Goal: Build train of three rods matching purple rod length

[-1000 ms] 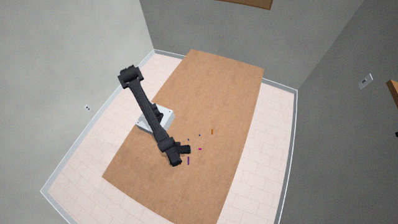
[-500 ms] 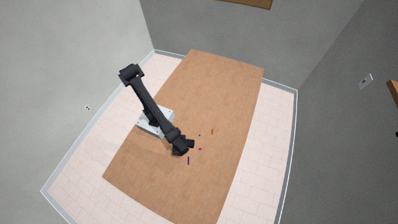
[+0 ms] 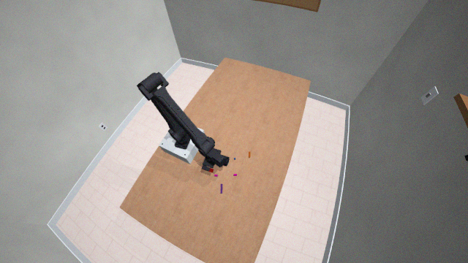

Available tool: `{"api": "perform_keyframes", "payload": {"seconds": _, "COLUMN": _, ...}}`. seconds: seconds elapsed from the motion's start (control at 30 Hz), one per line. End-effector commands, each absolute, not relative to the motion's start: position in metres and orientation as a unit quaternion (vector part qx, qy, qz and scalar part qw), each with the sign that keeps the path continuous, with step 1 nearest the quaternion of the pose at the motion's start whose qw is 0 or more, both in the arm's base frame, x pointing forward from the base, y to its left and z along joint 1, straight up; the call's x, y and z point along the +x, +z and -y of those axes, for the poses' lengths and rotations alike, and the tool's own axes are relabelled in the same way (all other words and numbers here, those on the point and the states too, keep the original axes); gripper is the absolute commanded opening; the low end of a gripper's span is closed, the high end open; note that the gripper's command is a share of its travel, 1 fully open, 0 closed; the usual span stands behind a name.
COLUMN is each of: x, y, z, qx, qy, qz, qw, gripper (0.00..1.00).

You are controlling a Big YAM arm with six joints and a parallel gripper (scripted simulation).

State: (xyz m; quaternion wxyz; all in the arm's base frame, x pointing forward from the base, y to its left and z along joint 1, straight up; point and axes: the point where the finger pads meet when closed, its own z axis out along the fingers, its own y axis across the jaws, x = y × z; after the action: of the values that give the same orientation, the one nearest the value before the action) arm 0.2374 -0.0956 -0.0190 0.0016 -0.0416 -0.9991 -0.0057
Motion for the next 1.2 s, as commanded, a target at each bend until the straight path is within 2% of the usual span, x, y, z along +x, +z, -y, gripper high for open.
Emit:
{"api": "perform_keyframes", "payload": {"seconds": 0.0, "x": 0.2458, "y": -0.0148, "z": 0.0956, "qx": -0.08, "qy": 0.006, "qz": 0.997, "qw": -0.016, "gripper": 1.0}}
{"api": "perform_keyframes", "payload": {"seconds": 1.17, "x": 0.248, "y": -0.0165, "z": 0.0963, "qx": -0.081, "qy": 0.004, "qz": 0.997, "qw": -0.013, "gripper": 1.0}}
